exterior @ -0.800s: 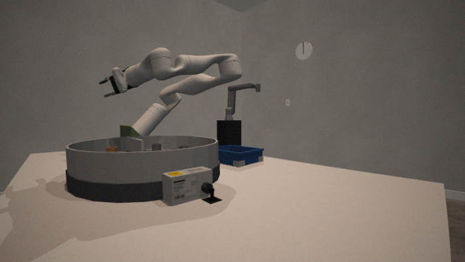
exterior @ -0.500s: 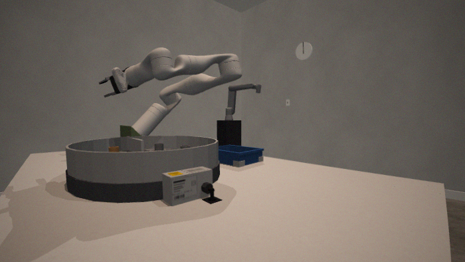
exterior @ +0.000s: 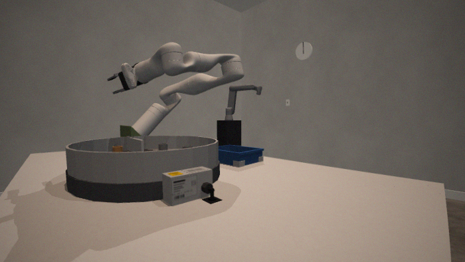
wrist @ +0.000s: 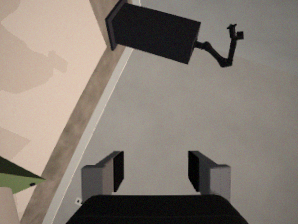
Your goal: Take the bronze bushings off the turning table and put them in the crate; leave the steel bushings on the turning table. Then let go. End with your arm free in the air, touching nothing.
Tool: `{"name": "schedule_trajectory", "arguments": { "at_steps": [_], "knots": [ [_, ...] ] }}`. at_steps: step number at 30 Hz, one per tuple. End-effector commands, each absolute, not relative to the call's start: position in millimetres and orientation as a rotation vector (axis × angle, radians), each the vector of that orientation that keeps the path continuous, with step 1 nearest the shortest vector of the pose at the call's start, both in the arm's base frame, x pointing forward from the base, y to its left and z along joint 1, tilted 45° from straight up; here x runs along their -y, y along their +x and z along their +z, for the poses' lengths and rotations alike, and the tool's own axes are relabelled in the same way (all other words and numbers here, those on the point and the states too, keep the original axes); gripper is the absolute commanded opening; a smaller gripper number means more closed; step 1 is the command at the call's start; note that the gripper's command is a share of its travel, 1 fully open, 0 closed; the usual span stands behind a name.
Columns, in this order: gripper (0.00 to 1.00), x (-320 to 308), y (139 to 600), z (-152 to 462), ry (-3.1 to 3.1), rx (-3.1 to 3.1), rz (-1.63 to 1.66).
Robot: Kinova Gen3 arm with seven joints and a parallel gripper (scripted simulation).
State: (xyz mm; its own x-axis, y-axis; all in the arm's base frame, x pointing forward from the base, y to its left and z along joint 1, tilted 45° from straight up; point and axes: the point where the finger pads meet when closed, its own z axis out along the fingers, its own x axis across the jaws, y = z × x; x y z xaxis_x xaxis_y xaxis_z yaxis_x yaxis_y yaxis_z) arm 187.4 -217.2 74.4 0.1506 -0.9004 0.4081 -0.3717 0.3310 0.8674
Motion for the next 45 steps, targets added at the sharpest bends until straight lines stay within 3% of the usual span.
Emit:
{"name": "schedule_trajectory", "arguments": {
  "at_steps": [1,10,15,27,32,45],
  "knots": [
    [1.00,216,198,76,1.265,1.441,-0.553],
    [1.00,216,198,76,1.265,1.441,-0.553],
    [1.00,197,239,104,1.265,1.441,-0.553],
    [1.00,197,239,104,1.265,1.441,-0.553],
    [1.00,178,281,133,1.264,1.441,-0.553],
    [1.00,174,289,139,1.264,1.441,-0.553]
  ]
}}
